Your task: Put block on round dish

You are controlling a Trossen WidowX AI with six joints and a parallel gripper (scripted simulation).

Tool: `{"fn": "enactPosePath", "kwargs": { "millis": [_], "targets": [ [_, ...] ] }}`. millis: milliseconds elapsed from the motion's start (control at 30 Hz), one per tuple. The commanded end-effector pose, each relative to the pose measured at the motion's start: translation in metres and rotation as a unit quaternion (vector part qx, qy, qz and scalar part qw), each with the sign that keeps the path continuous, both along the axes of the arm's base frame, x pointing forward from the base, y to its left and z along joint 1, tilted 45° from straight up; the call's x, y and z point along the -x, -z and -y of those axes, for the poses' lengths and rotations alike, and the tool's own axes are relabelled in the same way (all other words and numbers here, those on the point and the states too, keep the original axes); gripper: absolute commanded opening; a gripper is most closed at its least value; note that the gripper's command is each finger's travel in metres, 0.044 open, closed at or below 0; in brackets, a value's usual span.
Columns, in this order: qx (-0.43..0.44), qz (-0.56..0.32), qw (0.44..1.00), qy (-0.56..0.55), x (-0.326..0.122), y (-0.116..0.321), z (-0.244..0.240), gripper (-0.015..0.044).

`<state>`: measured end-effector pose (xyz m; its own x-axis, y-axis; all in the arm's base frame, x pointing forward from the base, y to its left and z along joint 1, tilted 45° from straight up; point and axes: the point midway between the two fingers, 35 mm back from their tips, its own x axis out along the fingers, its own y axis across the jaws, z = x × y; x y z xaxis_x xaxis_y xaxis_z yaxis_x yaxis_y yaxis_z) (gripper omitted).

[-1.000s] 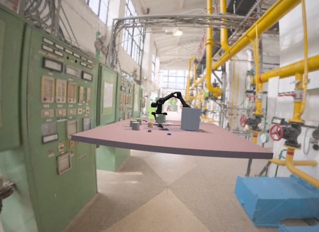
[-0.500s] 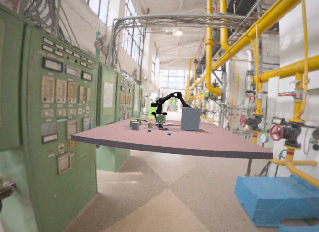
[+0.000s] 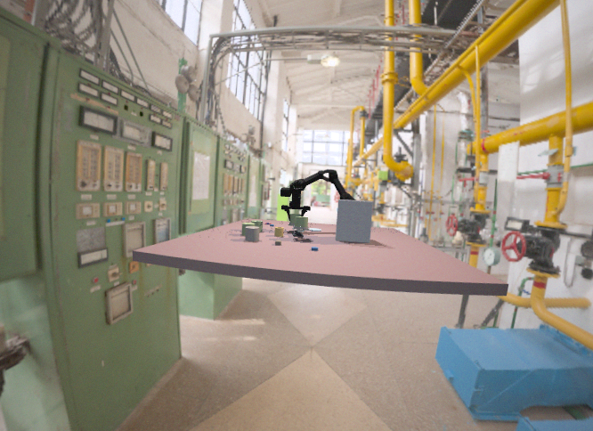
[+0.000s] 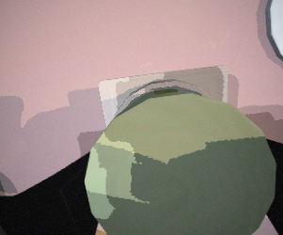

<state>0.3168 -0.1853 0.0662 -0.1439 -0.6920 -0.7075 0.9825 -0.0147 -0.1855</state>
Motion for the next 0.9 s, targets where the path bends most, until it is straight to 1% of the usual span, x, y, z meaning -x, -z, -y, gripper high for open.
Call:
{"fn": "enactPosePath", "kwargs": {
  "millis": [0,867],
  "targets": [
    [-0.002,0.006,1.0,-0.002,-0.005,-0.005,-0.006,0.0],
    [-0.004,0.006,1.0,-0.002,-0.011,-0.027,-0.029,0.0]
  ]
}}
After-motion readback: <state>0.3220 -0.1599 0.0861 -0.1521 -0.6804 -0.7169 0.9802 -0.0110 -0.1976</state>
